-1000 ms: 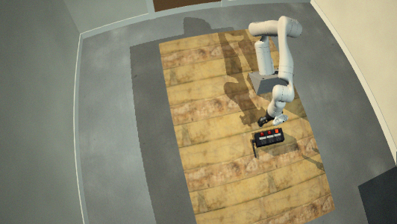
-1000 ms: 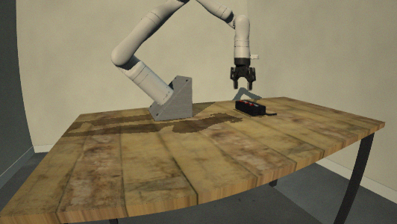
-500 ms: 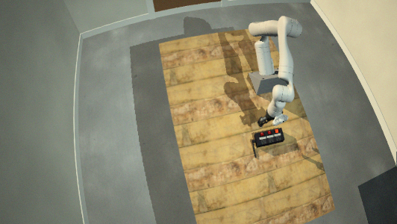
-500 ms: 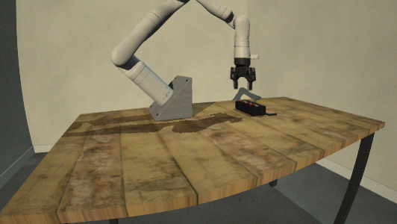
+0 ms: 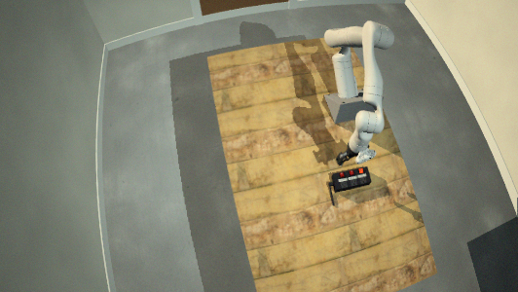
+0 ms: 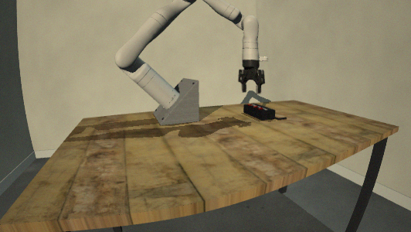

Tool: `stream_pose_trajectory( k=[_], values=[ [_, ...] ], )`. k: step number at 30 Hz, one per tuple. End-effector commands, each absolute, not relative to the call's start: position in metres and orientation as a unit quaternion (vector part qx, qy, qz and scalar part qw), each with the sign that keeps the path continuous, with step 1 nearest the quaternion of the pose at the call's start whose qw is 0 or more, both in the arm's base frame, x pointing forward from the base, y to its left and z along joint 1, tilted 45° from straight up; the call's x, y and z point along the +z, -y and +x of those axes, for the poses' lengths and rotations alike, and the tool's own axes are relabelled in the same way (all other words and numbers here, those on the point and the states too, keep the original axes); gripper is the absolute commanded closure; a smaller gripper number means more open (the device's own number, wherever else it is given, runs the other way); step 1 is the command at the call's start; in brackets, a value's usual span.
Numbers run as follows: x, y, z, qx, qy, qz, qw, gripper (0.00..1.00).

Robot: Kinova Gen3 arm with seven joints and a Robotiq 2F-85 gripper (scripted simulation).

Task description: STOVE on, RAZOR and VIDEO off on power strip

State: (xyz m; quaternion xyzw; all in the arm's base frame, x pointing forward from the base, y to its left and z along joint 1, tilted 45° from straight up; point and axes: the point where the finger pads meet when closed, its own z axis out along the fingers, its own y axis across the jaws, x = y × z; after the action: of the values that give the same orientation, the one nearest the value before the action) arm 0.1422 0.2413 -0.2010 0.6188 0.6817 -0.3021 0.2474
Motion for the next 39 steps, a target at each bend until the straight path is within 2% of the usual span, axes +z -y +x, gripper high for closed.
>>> stream_pose_trajectory(
  k=[1, 6, 18, 39],
  values=[
    [-0.201, -0.245, 0.143, -0.301, -0.681, 0.62, 0.247, 0.0],
    [-0.205, -0.257, 0.144, -0.298, -0.674, 0.629, 0.248, 0.0],
    [-0.215, -0.342, 0.149, -0.285, -0.625, 0.679, 0.259, 0.0],
    [-0.215, -0.346, 0.149, -0.284, -0.622, 0.682, 0.26, 0.0]
  ],
)
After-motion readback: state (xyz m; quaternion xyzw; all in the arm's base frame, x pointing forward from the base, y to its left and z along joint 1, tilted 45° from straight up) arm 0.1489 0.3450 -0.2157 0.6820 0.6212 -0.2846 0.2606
